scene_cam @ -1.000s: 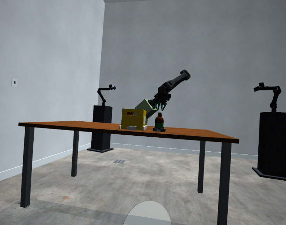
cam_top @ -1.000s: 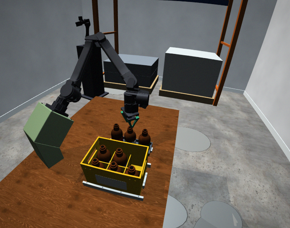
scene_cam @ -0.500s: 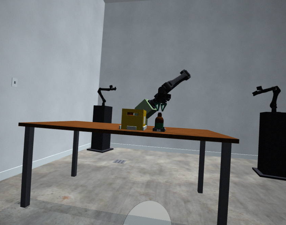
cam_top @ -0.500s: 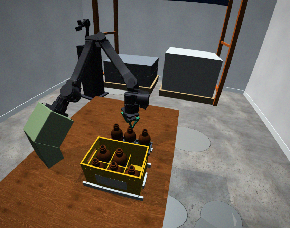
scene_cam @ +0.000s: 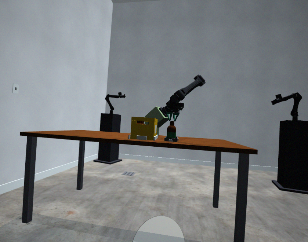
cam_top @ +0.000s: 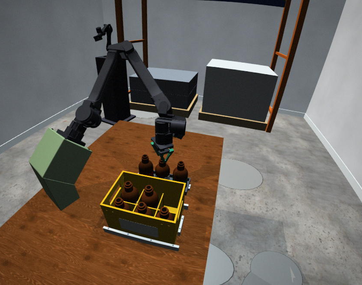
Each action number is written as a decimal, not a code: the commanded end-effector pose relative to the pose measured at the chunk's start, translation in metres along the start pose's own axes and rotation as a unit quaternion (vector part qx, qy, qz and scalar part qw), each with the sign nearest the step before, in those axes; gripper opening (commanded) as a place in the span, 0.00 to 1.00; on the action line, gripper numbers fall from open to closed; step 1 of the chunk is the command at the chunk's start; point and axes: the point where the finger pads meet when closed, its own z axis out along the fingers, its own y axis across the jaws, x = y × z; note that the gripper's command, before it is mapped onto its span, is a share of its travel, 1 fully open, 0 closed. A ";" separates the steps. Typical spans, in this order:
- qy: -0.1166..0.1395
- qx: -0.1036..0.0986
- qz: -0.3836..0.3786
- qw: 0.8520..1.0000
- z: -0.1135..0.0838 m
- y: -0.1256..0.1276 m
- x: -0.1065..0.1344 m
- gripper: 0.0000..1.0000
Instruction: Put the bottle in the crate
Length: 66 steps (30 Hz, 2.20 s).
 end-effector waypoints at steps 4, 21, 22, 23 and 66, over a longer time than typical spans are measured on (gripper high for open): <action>0.000 -0.001 0.002 1.000 0.011 0.001 -0.003 0.61; -0.002 0.001 0.003 1.000 0.023 -0.001 -0.003 0.61; -0.001 0.000 0.002 1.000 0.025 0.001 -0.003 0.61; -0.001 -0.001 0.002 1.000 0.025 0.002 -0.003 0.61; -0.003 0.001 0.002 1.000 0.025 0.000 -0.004 0.61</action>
